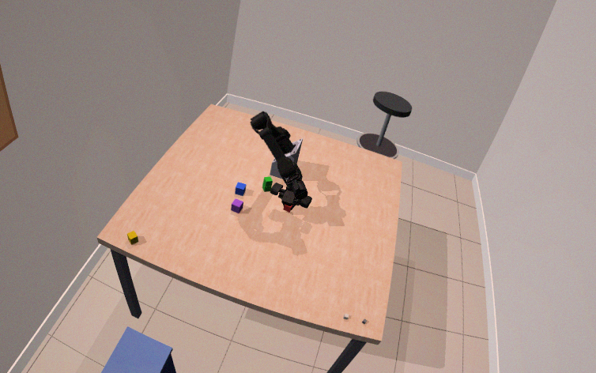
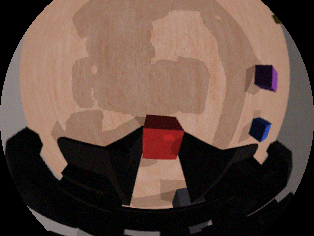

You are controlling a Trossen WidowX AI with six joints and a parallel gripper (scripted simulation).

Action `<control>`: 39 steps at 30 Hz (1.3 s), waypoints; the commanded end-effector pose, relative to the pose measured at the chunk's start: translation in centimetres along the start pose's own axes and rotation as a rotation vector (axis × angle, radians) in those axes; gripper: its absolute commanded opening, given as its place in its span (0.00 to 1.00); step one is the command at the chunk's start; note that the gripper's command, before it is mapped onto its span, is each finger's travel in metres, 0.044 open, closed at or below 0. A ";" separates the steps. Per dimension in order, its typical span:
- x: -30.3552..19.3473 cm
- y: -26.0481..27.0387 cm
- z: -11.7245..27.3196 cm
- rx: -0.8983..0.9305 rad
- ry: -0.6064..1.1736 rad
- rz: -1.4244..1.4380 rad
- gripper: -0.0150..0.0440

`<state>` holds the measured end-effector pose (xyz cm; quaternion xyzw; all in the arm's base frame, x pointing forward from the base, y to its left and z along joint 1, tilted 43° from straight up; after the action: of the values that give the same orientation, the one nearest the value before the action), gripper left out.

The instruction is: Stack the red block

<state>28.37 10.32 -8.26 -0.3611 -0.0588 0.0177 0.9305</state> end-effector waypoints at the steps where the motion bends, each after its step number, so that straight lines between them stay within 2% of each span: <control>1: 0.4 0.1 2.2 0.010 -0.010 -0.010 0.25; 15: 0.3 0.1 10.0 0.013 -0.009 -0.010 0.25; 24: 0.2 -0.1 10.2 0.013 -0.009 -0.010 0.25; 39: -2.1 -6.2 11.1 0.011 -0.008 -0.007 0.25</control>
<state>25.52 14.01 3.26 -0.3509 -0.0682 0.0136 0.9338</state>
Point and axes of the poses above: the point midway between the two fingers, 35 mm back from their tips, its own z axis back along the fingers, its own y axis across the jaws, x = y × z, the point moved 5 cm from there along z, back along the fingers
